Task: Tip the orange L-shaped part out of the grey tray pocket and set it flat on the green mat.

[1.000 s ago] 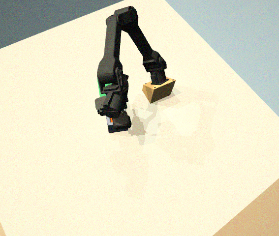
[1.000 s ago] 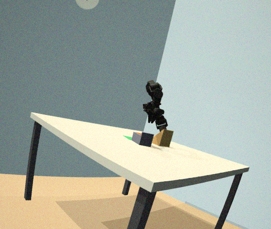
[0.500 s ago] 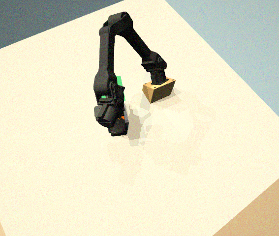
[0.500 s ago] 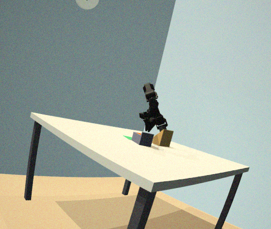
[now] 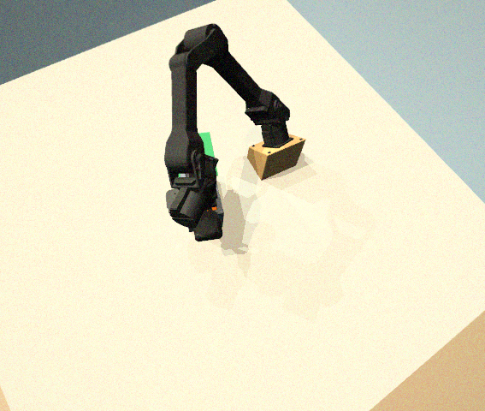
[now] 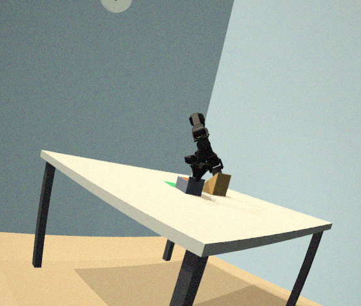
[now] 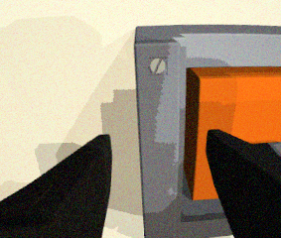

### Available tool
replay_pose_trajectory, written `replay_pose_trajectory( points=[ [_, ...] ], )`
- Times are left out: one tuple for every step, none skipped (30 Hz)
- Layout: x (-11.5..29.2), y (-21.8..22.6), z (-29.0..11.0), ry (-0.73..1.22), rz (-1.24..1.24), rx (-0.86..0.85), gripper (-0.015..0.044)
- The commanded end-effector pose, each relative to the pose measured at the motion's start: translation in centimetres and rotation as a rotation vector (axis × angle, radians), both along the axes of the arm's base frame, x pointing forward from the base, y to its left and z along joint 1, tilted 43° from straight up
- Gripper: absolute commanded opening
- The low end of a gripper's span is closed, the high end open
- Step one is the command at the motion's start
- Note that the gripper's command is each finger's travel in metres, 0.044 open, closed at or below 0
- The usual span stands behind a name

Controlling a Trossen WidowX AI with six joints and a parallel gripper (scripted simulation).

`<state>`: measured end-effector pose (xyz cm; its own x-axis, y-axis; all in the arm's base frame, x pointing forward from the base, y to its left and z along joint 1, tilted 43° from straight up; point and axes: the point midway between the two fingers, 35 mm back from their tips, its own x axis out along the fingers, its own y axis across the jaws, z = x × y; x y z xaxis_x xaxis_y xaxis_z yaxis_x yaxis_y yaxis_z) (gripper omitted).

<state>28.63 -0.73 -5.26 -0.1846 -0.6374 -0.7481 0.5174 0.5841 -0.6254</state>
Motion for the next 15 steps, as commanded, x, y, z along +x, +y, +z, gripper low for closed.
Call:
replay_pose_trajectory(
  points=[
    [-0.4, -0.5, -0.5, 0.012, 0.003, -0.007, 0.0180],
    [-0.4, -0.7, -0.6, 0.012, 0.003, -0.007, 0.0180],
    [-0.5, -0.8, -0.8, 0.012, 0.003, -0.007, 0.0180],
    [-0.5, -0.9, -0.9, 0.012, 0.003, -0.007, 0.0180],
    [-0.5, -1.0, -1.0, 0.012, 0.003, -0.007, 0.0180],
    [-0.6, -1.1, -1.1, 0.012, 0.003, -0.007, 0.0180],
    [-0.6, -1.2, -1.2, 0.012, 0.003, -0.008, 0.0180],
    [-0.6, -1.3, -1.4, 0.012, 0.003, -0.008, 0.0180],
    [-0.7, -1.4, -1.5, 0.012, 0.003, -0.008, 0.0180],
    [-0.7, -1.5, -1.6, 0.012, 0.003, -0.008, 0.0180],
    [-0.7, -1.6, -1.7, 0.012, 0.003, -0.008, 0.0180],
    [-0.8, -1.7, -1.9, 0.012, 0.003, -0.008, 0.0180],
    [-0.8, -1.8, -2.0, 0.012, 0.003, -0.008, 0.0180],
    [-0.8, -2.0, -2.1, 0.012, 0.003, -0.008, 0.0180],
    [-0.9, -2.1, -2.2, 0.012, 0.003, -0.008, 0.0180]
  ],
)
